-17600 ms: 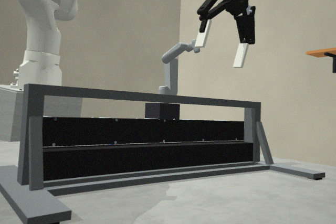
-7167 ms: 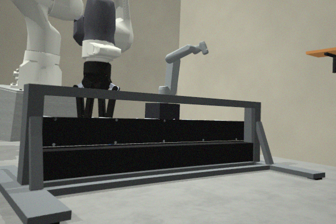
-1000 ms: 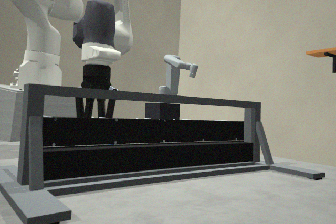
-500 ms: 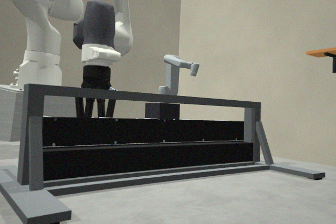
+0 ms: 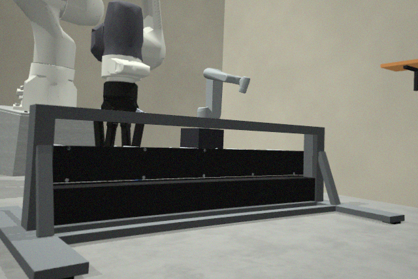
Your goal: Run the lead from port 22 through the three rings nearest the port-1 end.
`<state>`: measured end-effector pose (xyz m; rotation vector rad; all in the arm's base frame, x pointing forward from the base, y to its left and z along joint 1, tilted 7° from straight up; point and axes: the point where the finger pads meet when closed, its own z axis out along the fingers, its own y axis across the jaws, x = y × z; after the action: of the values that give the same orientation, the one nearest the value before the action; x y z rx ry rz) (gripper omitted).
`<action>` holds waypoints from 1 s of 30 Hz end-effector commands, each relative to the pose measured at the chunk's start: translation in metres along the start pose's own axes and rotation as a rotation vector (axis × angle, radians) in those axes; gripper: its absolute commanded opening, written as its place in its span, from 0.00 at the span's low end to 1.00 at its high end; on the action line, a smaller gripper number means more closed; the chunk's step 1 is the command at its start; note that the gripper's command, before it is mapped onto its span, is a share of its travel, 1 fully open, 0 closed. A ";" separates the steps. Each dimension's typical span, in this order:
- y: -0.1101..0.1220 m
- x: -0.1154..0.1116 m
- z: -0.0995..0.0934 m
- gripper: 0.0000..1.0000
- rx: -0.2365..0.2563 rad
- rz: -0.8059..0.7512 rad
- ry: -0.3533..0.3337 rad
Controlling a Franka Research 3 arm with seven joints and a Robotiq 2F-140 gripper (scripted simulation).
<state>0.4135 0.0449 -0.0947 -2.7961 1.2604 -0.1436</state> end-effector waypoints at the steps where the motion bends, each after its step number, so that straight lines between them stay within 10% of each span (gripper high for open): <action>1: -0.001 0.001 0.000 0.20 0.003 -0.007 0.001; 27: -0.001 0.001 0.000 0.20 0.003 -0.007 0.001; 28: -0.001 0.001 0.000 0.00 0.003 -0.007 0.001; 30: -0.001 0.001 0.000 0.00 0.003 -0.007 0.001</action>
<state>0.4136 0.0449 -0.0947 -2.7962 1.2599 -0.1439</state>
